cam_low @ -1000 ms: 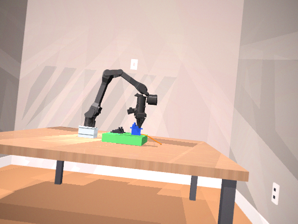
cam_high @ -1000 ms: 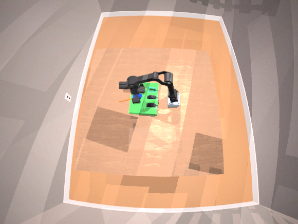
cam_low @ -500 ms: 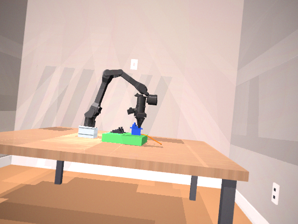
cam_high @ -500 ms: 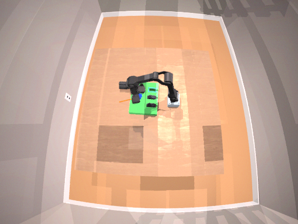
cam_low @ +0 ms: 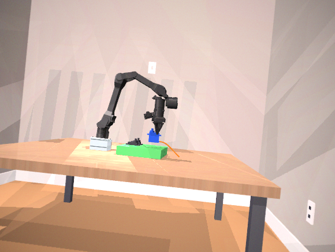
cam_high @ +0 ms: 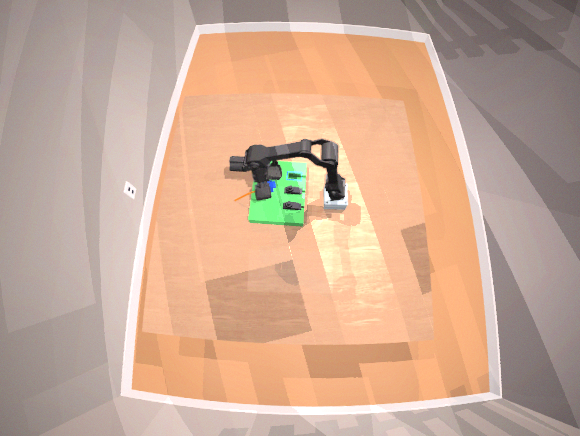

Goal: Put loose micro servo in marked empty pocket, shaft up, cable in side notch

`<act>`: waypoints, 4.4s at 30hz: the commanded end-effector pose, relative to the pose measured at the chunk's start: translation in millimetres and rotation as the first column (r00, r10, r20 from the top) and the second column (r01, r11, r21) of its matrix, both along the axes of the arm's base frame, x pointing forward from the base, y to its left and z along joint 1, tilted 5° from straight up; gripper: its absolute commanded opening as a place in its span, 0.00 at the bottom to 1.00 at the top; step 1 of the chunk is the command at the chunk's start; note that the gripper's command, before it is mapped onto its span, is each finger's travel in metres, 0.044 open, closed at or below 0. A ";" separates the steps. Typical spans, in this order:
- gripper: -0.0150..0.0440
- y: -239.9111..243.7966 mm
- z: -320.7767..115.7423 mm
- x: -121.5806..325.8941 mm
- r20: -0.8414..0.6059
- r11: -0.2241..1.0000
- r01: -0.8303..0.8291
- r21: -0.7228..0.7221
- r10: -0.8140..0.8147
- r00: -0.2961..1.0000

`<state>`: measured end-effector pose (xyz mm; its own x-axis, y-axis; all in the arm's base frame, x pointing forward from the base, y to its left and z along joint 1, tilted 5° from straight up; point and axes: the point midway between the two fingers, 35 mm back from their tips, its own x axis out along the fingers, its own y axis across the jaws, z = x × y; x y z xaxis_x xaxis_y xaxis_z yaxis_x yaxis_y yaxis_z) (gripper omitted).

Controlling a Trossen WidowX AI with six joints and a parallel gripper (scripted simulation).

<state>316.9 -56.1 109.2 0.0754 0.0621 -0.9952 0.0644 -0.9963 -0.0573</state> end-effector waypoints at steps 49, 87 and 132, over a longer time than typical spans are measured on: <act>0.25 -86.8 -7.2 -53.9 0.009 0.934 -0.354 -0.039 0.355 0.935; 0.25 -86.8 -7.1 -53.8 -0.032 -0.111 -0.984 -0.139 0.994 -0.108; 0.25 -84.9 -7.7 -63.8 -0.130 -0.961 -0.245 -0.129 0.261 -0.957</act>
<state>258.7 -142.1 100.2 0.0642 0.0505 -0.9967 0.1969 0.9785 0.0622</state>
